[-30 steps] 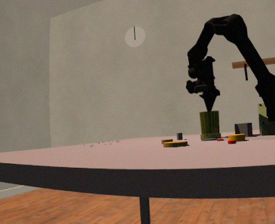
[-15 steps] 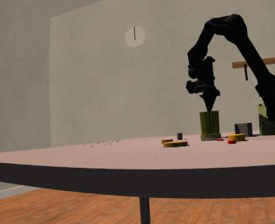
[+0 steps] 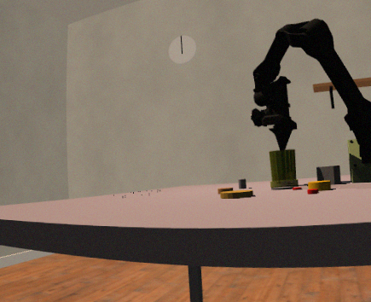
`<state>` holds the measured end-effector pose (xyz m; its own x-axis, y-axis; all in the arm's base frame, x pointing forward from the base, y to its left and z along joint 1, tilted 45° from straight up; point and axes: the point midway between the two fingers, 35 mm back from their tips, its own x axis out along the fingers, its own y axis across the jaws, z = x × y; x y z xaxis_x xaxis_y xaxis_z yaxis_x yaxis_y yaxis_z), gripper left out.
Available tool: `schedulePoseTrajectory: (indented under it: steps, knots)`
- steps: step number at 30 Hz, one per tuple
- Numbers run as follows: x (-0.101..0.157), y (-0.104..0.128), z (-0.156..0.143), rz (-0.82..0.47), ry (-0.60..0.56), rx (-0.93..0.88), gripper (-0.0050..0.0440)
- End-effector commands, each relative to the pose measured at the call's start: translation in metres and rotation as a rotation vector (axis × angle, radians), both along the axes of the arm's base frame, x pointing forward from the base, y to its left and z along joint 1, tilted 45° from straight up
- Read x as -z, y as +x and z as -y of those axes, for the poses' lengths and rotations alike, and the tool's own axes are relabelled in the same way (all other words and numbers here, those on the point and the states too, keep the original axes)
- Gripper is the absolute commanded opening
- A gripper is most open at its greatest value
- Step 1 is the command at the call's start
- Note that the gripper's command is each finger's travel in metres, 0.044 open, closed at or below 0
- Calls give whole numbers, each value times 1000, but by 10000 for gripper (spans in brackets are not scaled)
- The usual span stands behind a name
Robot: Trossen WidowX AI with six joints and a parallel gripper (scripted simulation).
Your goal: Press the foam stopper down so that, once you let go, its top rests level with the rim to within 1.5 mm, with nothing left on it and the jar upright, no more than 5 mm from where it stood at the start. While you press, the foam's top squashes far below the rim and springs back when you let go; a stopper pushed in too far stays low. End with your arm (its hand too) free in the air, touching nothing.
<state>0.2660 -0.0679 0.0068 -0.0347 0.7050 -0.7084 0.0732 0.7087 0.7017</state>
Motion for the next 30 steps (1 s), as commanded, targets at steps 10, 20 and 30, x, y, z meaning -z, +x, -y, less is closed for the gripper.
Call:
schedulePoseTrajectory:
  steps: [10,20,30]
  knots:
    - [4,-4,-8,-17,4,-18,0]
    - [5,-4,-8,-17,4,-18,0]
    - [5,-4,-9,-17,4,-18,0]
